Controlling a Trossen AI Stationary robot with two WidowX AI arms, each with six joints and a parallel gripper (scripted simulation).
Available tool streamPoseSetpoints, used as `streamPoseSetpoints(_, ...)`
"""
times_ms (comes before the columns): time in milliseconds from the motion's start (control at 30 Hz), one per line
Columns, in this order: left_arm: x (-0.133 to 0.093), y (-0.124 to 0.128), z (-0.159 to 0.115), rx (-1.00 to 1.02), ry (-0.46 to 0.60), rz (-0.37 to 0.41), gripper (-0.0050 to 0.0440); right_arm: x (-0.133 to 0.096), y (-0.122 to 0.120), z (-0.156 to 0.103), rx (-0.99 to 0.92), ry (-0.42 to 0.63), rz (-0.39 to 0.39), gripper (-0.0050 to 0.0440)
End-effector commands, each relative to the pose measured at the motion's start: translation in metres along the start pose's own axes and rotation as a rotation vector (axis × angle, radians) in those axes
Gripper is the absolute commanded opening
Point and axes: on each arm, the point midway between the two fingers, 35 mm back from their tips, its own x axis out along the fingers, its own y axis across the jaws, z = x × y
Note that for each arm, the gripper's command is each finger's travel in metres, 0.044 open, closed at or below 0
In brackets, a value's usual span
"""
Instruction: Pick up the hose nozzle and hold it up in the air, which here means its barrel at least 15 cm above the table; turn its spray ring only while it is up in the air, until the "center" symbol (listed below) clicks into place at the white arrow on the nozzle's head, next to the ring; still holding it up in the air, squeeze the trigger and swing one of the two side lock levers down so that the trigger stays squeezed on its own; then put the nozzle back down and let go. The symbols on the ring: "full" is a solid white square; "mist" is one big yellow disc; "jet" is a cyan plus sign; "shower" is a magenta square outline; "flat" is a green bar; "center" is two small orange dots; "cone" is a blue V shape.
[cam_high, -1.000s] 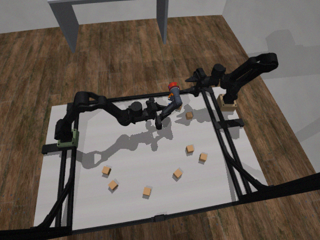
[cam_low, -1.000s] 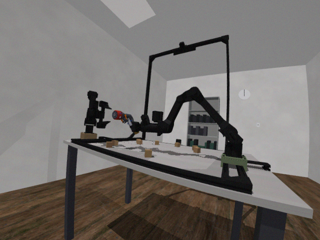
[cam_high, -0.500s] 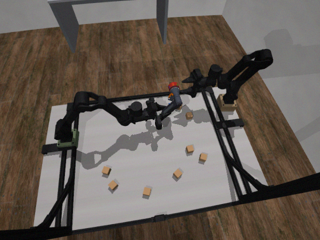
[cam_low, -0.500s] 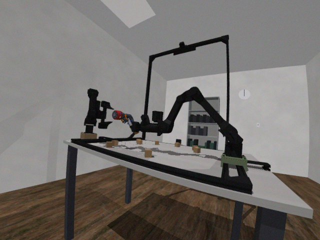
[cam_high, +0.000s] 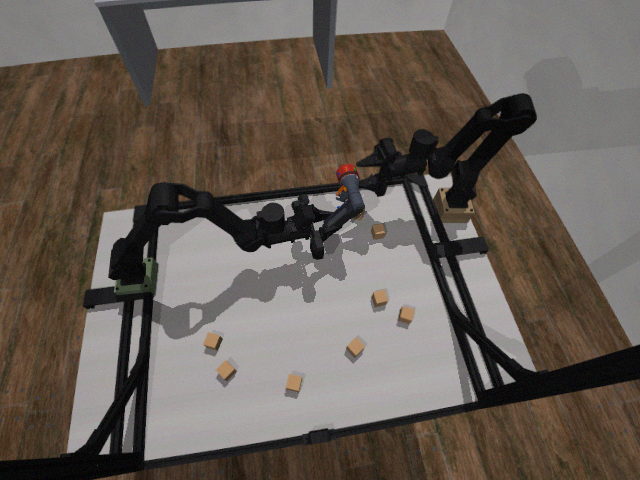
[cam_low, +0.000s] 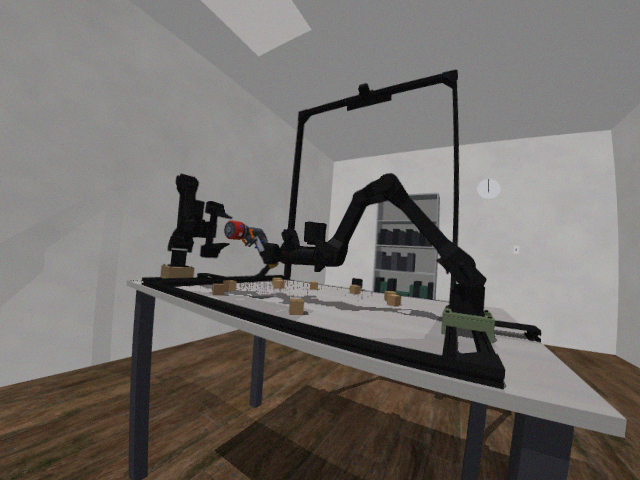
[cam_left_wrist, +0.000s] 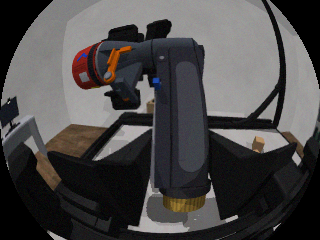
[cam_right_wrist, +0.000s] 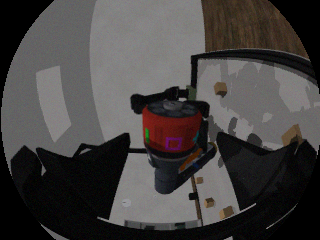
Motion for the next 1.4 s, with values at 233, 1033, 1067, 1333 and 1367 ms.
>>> streamPoseSetpoints(233, 0.000, 0.000, 0.010, 0.004, -0.027, 0.002, 0.0000, 0.020, 0.004, 0.002, 0.000, -0.003, 0.010, 0.0400)
streamPoseSetpoints(1033, 0.000, 0.000, 0.010, 0.004, -0.027, 0.002, 0.0000, 0.052, 0.003, 0.001, 0.000, -0.003, 0.010, 0.0400)
streamPoseSetpoints(1067, 0.000, 0.000, 0.010, 0.004, -0.027, 0.002, 0.0000, 0.054, 0.003, 0.001, 0.000, -0.003, 0.010, 0.0400)
streamPoseSetpoints(1333, 0.000, 0.000, 0.010, 0.004, -0.027, 0.002, 0.0000, 0.056, 0.002, 0.000, 0.000, -0.003, 0.010, 0.0400)
streamPoseSetpoints(1367, 0.000, 0.000, 0.010, 0.004, -0.027, 0.002, 0.0000, 0.056, 0.002, 0.000, 0.000, -0.003, 0.010, 0.0400)
